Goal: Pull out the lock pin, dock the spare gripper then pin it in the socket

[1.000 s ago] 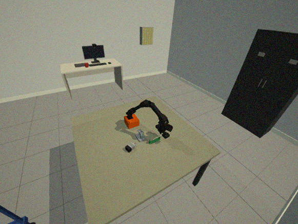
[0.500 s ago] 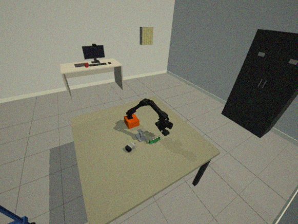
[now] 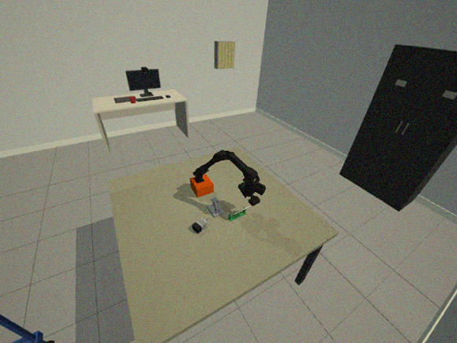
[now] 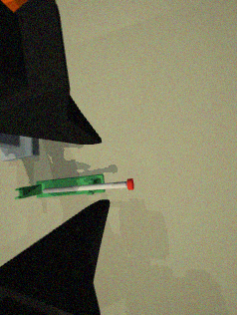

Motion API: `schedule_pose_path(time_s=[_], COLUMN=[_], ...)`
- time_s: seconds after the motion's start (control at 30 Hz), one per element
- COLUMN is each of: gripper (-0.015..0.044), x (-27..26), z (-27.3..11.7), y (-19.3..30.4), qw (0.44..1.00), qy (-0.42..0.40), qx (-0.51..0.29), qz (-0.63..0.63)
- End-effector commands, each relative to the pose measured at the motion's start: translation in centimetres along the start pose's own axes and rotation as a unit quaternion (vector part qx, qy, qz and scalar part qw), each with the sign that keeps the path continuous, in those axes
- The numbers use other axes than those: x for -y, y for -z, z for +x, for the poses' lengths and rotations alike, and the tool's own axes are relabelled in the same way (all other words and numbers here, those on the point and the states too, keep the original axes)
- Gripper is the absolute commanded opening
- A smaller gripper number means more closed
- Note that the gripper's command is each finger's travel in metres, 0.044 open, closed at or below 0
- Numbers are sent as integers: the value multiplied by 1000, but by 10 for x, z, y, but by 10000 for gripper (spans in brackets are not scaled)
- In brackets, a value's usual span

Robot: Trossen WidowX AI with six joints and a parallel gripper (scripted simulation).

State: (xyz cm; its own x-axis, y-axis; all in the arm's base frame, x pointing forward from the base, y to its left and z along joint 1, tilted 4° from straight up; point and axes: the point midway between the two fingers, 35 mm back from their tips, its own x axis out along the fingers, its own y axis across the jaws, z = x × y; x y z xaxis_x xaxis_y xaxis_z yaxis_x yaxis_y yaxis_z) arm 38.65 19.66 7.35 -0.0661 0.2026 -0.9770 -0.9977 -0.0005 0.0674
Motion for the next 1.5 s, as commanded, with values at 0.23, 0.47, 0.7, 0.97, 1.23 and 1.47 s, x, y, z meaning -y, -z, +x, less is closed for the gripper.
schedule_pose_path(time_s=[0.23,0.47,0.7,0.97,1.23,1.47], gripper=[180,180,180,180,180,180], x=[7,7,16,17,20,22], z=[-67,-67,-9,6,19,30], y=[52,52,60,62,64,65], qw=[997,997,997,997,997,997], qy=[69,69,69,69,69,69], qx=[-18,-18,-18,-18,-18,-18], qz=[-10,-10,-10,-10,-10,-10])
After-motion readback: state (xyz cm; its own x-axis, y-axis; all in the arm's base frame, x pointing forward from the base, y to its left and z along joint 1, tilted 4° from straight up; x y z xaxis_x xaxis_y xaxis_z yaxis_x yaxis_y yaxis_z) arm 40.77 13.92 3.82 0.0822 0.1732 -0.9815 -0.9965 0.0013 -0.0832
